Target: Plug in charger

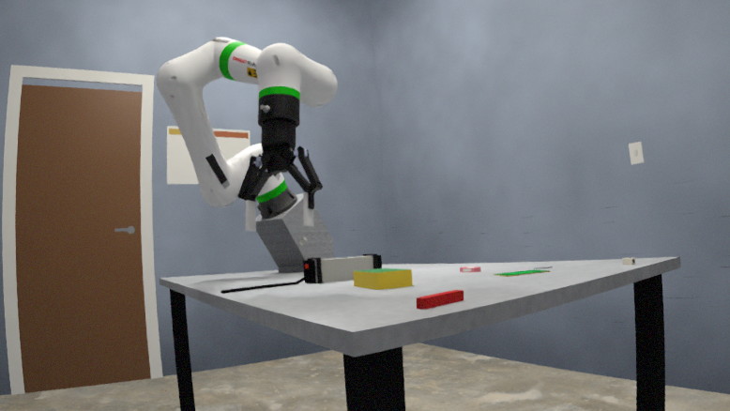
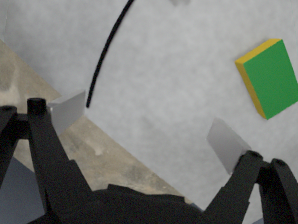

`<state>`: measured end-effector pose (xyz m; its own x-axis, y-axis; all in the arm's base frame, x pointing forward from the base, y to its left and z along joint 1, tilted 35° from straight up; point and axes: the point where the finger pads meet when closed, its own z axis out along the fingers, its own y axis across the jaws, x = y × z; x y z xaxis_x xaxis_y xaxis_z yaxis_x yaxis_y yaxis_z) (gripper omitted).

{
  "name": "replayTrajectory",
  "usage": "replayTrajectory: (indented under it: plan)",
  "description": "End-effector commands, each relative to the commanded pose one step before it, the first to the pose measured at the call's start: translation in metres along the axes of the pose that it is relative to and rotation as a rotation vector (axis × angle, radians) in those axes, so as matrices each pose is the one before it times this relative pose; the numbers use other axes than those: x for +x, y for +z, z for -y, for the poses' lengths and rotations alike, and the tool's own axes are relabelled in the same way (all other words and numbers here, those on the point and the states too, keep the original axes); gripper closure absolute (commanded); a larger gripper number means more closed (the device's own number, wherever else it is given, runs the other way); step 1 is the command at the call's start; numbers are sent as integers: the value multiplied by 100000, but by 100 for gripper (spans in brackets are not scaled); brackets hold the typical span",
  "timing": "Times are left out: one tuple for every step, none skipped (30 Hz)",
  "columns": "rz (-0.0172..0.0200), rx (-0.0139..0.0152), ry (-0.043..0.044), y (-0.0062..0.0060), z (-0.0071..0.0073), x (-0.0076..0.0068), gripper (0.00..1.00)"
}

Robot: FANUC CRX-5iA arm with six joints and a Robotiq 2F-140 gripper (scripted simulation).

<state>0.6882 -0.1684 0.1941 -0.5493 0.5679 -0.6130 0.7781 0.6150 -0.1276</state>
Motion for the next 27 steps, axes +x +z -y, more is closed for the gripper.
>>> replayTrajectory:
  plan:
    - [140,-146,18,-103,-50,-68,0]
    - [0,0,0,0,0,0,0]
    - [0,0,0,0,0,0,0]
    - [0,0,0,0,0,0,0]
    - [0,0,0,0,0,0,0]
    - [0,0,0,0,0,0,0]
    - [0,0,0,0,0,0,0]
    - [0,0,0,0,0,0,0]
    - [0,0,0,0,0,0,0]
    - [0,0,0,0,0,0,0]
    - [0,0,0,0,0,0,0]
    - [0,0,0,0,0,0,0]
    - [0,0,0,0,0,0,0]
    - [0,0,0,0,0,0,0]
    - [0,0,0,0,0,0,0]
    - [0,0,0,0,0,0,0]
    - [0,0,0,0,0,0,0]
    - [-2,-1,-45,0,-2,6,0]
    - [-14,-8,-300,-1,-12,40,0]
    - [-37,-20,-774,-3,-32,104,0]
    - [-68,-36,-1429,-5,-60,192,0]
    - [-104,-58,-2230,-8,-96,299,0]
    - [-144,-84,-3143,-11,-141,418,0]
    - [-185,-114,-4138,-14,-197,545,0]
    - [-223,-148,-5184,-16,-266,673,0]
    - [-256,-185,-6255,-18,-348,797,0]
    - [-282,-226,-7325,-19,-446,910,0]
